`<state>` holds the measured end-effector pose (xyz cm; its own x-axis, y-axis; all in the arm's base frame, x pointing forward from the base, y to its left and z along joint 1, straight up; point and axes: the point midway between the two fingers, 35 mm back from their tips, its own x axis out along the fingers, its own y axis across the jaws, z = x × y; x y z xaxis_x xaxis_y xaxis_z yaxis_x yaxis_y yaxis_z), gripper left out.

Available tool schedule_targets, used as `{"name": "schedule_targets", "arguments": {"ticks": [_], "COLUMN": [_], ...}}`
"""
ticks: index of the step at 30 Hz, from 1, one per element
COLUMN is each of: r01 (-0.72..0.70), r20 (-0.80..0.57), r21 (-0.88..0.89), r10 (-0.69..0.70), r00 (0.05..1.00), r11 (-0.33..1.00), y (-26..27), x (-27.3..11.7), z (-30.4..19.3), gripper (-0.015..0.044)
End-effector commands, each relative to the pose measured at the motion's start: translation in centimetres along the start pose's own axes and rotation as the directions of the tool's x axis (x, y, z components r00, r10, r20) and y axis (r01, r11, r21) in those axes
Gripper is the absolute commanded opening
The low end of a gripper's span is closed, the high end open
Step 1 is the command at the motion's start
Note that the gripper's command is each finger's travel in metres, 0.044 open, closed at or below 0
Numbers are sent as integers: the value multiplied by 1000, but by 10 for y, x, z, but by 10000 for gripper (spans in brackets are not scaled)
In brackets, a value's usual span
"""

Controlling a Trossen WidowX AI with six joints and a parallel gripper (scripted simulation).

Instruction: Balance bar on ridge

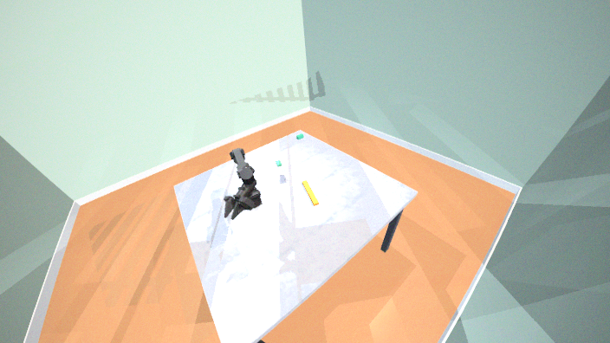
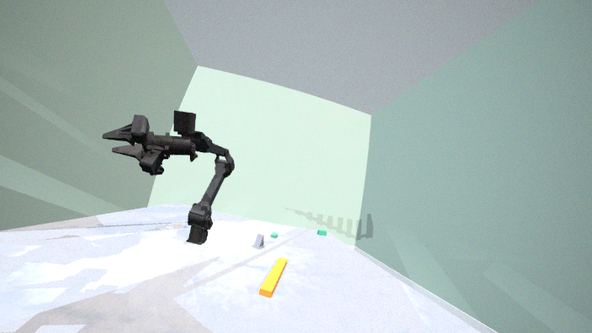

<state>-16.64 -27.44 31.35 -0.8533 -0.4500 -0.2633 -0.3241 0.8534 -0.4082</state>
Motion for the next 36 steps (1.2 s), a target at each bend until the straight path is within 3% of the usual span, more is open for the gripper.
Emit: {"name": "schedule_targets", "arguments": {"ticks": [1,19,36], "r01": [67,295,457], "r20": [102,463,746], "r21": [-33,-114,-179], "r10": [-63,-212,-182], "r00": [993,861,640], "r11": [997,949,871], "y": [-25,-95,-121], "x": [-6,-63,-152], "z": [26,125,215], "gripper": [315,315,315]}}
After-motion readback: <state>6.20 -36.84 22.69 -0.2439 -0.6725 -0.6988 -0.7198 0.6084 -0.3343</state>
